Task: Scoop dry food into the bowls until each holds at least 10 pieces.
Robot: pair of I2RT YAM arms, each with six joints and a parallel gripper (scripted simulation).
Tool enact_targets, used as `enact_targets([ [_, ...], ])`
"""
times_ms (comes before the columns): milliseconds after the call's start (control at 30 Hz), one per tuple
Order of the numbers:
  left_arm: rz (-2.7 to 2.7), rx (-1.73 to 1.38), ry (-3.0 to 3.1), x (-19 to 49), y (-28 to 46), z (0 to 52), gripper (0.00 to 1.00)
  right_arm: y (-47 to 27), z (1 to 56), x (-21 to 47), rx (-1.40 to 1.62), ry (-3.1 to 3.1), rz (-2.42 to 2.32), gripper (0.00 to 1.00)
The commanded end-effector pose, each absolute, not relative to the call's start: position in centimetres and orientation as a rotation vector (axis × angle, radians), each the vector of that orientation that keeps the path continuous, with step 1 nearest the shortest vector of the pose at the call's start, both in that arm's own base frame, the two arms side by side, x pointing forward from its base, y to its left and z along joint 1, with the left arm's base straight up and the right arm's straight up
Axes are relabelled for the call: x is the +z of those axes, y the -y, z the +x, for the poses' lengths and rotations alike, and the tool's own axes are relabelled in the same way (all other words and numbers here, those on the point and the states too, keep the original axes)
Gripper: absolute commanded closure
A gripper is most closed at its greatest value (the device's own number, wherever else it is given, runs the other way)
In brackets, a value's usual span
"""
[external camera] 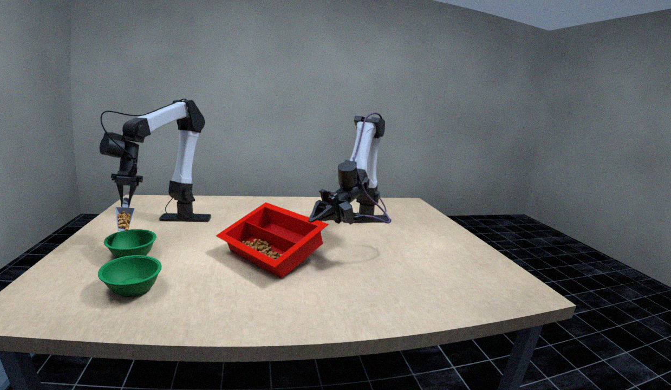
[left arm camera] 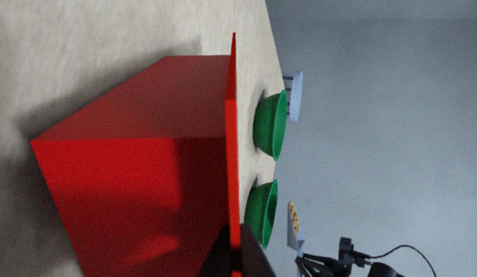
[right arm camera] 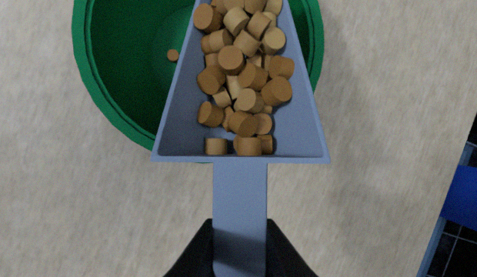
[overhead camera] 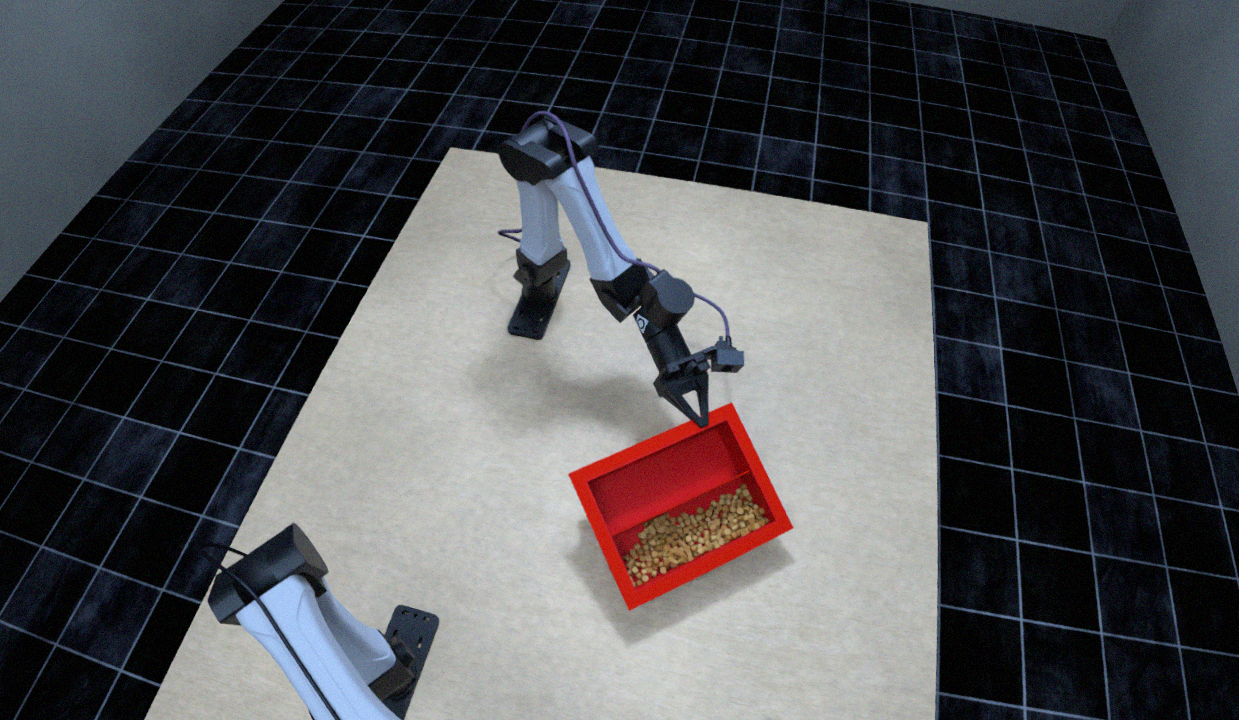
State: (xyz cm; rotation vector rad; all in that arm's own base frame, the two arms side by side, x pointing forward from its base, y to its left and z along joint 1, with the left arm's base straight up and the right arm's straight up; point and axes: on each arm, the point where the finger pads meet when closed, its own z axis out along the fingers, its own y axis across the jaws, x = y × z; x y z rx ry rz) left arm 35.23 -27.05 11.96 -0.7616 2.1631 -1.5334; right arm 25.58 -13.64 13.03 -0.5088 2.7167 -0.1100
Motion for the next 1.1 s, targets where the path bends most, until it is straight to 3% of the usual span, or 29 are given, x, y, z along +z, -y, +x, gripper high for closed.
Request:
enact_targets([
  [0, -0.644, -1.626, -2.063, 16.6, 28.2, 35.8, 1.00, 14.0, 26.2, 14.0, -0.141, -2.697, -0.558, 1.00],
  [900, -0.644, -1.626, -2.063, 16.6, 28.2, 35.8, 1.00, 15.2, 26.9, 14.9, -0.204, -2.692, -0.782, 1.00],
  [1067, -0.644, -1.626, -2.063, 16.6, 28.2, 35.8, 1.00, 13.8, 25.9, 14.0, -0.149, -2.678, -0.518, 1.00],
])
